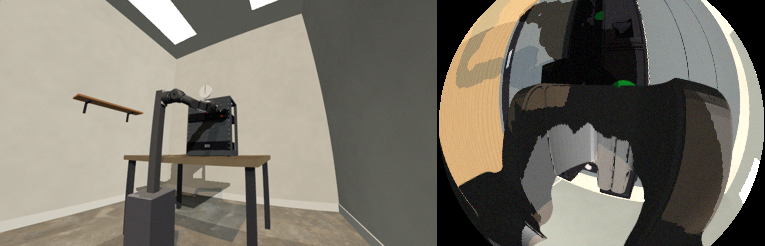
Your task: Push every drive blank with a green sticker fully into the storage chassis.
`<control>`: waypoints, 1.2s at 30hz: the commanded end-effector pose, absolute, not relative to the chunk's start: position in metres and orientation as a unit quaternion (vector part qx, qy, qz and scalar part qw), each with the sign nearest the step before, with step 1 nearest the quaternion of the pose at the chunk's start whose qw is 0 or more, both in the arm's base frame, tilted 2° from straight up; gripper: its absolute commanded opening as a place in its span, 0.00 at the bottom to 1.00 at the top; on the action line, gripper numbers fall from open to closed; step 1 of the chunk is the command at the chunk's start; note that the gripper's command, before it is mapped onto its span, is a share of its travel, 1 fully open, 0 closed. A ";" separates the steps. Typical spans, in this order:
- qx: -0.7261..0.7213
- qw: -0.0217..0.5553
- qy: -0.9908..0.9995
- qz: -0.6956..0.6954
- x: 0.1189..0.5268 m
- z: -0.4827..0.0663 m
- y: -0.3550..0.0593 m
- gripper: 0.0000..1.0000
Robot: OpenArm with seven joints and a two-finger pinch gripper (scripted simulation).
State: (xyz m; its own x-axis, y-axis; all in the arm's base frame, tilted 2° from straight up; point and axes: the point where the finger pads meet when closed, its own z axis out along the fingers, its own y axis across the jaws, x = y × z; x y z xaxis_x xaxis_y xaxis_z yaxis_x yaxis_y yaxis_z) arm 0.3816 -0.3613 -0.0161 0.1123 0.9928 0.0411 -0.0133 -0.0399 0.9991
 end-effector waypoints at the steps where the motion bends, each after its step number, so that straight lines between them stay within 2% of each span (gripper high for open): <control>1: 0.534 0.521 0.457 0.485 0.382 -0.015 -0.361 0.00; 36: 0.535 0.520 0.456 0.485 0.403 -0.016 -0.363 0.00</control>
